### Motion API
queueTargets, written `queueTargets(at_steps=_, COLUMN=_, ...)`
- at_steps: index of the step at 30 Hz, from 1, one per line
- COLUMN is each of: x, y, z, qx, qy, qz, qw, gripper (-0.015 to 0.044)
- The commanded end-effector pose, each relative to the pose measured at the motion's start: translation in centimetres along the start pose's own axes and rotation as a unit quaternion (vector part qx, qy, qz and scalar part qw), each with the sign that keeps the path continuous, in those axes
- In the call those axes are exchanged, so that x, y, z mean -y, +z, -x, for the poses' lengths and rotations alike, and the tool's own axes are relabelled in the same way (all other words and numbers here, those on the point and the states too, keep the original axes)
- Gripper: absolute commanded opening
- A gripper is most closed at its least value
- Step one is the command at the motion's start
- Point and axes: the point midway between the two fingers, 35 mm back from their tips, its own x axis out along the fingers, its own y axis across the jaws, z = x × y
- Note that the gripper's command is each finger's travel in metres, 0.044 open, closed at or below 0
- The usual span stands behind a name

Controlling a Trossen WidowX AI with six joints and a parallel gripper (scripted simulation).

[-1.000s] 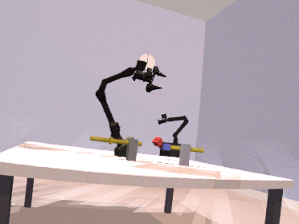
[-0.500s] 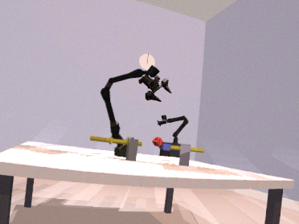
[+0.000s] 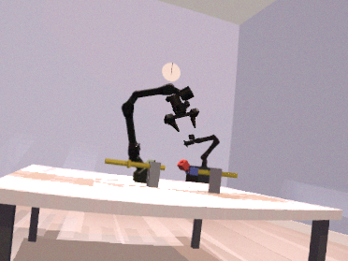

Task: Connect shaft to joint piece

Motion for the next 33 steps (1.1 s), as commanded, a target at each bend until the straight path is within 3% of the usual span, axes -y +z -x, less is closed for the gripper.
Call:
queueTargets(at_steps=1, x=2.3, y=0.8, z=-2.0, qx=-0.024, qy=-0.056, qz=0.018, qw=0.998, gripper=0.044)
queueTargets(at_steps=12, x=8.9, y=1.5, z=-6.7, qx=-0.112, qy=-0.193, qz=0.076, qw=0.972, gripper=0.044)
queueTargets(at_steps=17, x=9.0, y=1.5, z=-6.8, qx=-0.116, qy=-0.195, qz=0.087, qw=0.97, gripper=0.044)
queueTargets(at_steps=33, x=9.4, y=1.1, z=-8.2, qx=-0.175, qy=-0.177, qz=0.317, qw=0.915, gripper=0.044)
